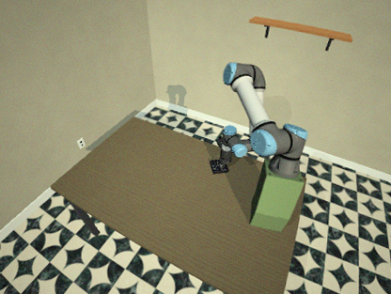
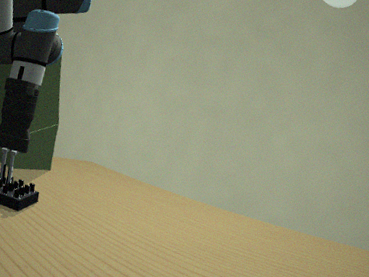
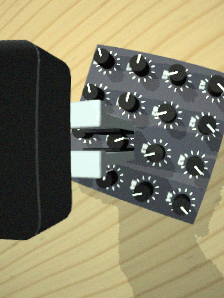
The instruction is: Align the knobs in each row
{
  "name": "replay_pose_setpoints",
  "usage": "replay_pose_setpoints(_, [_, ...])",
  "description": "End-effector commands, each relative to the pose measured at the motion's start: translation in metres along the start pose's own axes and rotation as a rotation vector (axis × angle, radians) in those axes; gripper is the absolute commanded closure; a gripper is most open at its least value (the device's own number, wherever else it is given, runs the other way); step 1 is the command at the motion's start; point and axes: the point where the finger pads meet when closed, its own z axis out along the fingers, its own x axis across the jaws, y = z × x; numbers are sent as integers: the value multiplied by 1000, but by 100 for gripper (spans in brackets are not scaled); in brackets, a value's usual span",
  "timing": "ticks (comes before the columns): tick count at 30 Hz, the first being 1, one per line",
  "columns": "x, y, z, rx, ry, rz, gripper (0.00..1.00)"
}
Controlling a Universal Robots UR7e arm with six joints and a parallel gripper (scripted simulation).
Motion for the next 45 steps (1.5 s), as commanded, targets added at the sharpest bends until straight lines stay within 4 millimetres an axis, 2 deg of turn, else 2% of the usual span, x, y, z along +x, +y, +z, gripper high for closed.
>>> replay_pose_setpoints(1, [1, -2, 0, 3, 0, 2, 70])
replay_pose_setpoints(14, [1, -2, 0, 3, 1, -15, 70])
replay_pose_setpoints(27, [1, -1, 0, 2, 0, -105, 70])
replay_pose_setpoints(45, [1, -1, 0, 3, 1, -380, 70])
